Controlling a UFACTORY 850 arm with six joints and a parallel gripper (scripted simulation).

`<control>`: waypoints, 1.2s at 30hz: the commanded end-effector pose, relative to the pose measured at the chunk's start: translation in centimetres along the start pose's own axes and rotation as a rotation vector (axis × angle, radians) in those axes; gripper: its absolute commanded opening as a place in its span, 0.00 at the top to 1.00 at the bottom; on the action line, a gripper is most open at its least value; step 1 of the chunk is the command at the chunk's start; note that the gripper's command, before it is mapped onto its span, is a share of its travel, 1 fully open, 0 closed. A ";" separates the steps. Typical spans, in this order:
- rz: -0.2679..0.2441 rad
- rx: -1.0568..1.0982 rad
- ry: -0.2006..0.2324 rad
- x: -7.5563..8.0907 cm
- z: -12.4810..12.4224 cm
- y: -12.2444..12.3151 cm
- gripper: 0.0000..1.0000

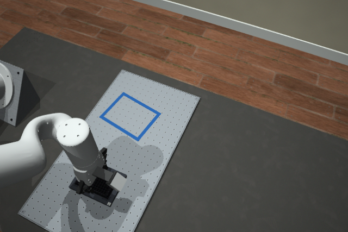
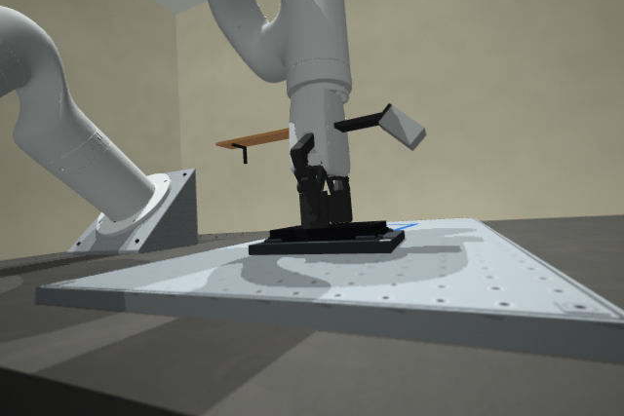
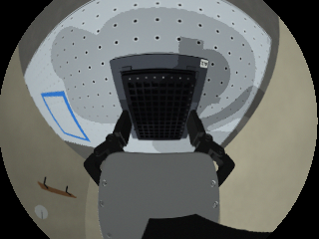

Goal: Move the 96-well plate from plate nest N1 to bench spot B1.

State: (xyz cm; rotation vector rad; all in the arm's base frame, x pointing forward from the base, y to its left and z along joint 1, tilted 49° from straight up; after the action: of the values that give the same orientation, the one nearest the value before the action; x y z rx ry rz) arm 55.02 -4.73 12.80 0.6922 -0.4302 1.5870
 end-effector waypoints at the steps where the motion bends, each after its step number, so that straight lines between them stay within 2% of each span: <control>1: 0.001 0.000 0.000 -0.2 0.0 0.0 0.00; 24: 0.001 -0.001 0.000 -0.5 0.0 -0.1 0.00; 25: 0.001 0.000 0.000 -0.5 0.0 0.0 1.00; 36: 0.001 0.000 0.000 -0.5 0.0 0.0 1.00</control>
State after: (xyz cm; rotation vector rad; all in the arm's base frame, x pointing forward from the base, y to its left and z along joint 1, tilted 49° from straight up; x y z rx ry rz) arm 55.03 -5.13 12.46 0.6923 -0.4302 1.5870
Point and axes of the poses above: the point where the finger pads meet when closed, its own x axis back along the fingers, its own z axis across the jaws, y = z × x, the point moved 9 cm from there along x, back along the fingers, and after that the axes turned 8 degrees about x, right-handed, at the moved point
